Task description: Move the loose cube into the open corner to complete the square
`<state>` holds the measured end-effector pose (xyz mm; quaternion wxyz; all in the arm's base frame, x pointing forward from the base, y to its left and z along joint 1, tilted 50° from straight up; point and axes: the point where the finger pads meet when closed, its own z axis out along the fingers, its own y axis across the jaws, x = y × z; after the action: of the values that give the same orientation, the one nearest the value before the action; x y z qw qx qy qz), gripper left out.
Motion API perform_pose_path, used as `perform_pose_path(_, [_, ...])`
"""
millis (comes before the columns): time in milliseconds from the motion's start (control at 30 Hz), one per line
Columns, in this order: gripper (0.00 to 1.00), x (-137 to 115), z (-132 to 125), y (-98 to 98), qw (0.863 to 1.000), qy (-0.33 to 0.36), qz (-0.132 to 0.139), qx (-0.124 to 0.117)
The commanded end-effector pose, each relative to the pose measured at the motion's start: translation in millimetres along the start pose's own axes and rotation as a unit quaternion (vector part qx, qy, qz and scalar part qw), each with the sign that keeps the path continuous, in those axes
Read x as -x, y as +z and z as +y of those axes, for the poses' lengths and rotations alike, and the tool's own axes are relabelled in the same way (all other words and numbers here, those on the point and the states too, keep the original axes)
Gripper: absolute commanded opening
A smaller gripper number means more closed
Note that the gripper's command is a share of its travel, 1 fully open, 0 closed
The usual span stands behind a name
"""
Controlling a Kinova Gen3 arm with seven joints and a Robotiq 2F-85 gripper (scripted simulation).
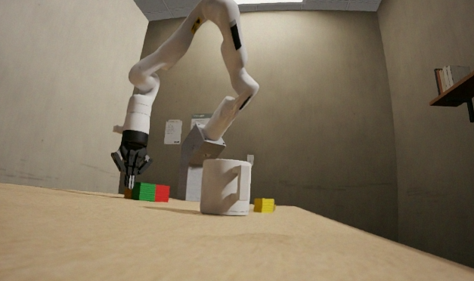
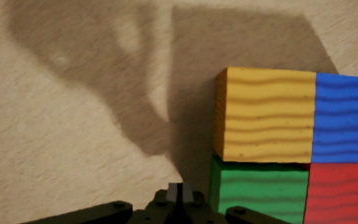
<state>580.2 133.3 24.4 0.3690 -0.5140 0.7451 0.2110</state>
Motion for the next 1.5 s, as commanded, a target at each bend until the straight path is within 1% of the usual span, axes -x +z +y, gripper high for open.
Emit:
perform_pose_path(0, [0.1, 1, -3, -10.9, 1.0, 0.0, 0.0, -0.004])
perform_pose_path(200, [0.1, 1, -3, -27.6, 1.0, 0.0, 0.0, -0.004])
perform_pose_path(267, [0.1, 1, -3, -27.6, 1.0, 0.0, 0.0, -0.004])
perform_pose_path(767, [0.1, 1, -3, -67.0, 1.0, 0.0, 0.0, -0.004])
perform_pose_path(833, [0.1, 1, -3, -67.0, 1.0, 0.0, 0.0, -0.004])
perform_pose_path(1133, [0.1, 1, -3, -79.0, 1.0, 0.0, 0.0, -0.004])
perform_pose_path(1467, [0.1, 1, -3, -81.4, 1.0, 0.0, 0.0, -0.004])
